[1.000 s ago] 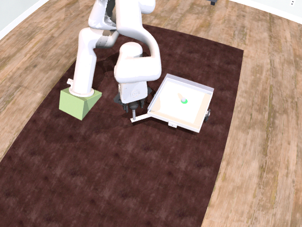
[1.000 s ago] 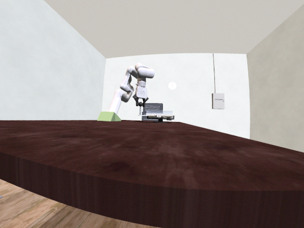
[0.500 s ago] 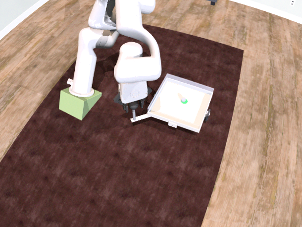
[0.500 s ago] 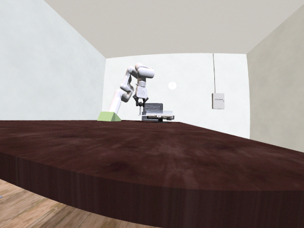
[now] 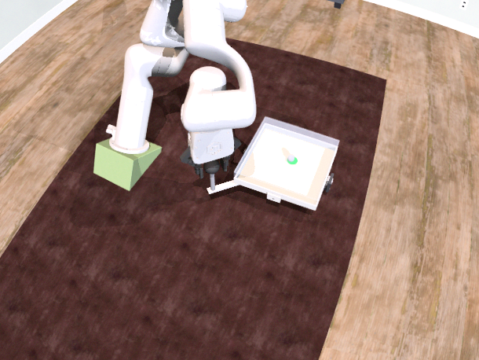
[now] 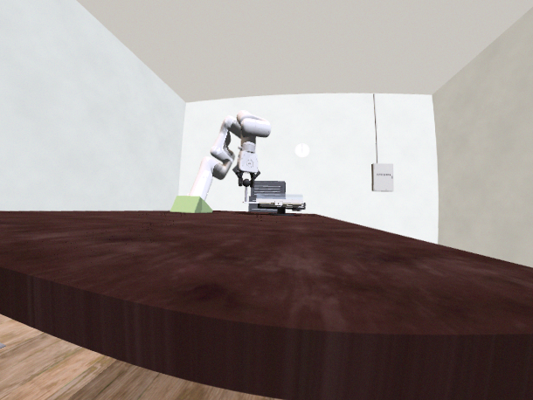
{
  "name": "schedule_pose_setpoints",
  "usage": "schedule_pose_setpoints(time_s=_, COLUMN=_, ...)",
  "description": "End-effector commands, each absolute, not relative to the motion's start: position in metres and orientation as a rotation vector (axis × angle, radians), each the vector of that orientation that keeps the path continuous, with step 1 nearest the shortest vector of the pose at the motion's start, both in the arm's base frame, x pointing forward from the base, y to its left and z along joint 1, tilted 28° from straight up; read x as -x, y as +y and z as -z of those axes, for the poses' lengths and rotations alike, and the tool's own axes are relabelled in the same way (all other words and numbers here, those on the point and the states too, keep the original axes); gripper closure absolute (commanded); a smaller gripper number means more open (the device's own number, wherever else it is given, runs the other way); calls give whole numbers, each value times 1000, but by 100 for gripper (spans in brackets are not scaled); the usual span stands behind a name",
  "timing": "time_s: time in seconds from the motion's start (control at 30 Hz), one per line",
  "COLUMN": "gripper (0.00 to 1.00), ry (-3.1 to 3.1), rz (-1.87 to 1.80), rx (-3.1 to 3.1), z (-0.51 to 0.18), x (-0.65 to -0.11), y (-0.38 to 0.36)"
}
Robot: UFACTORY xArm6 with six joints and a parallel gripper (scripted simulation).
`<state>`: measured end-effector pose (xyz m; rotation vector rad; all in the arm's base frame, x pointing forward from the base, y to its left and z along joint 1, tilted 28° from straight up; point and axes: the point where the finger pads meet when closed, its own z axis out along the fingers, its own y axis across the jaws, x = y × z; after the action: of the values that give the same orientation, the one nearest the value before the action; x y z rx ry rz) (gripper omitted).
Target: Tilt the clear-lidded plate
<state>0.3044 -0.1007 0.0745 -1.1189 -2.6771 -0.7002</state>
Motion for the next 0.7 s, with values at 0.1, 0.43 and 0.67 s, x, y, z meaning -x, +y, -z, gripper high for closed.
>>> schedule_pose_setpoints(time_s=0.1, gripper=39, ry=-2680, rz=700, rx=1120, z=-77, x=-305, y=-103)
schedule_pose_setpoints(time_s=0.43, gripper=39, ry=-2680, rz=700, rx=1120, z=-88, x=-305, y=-108)
schedule_pose_setpoints(time_s=0.67, gripper=39, ry=-2680, rz=700, rx=1120, z=-95, x=-304, y=-112)
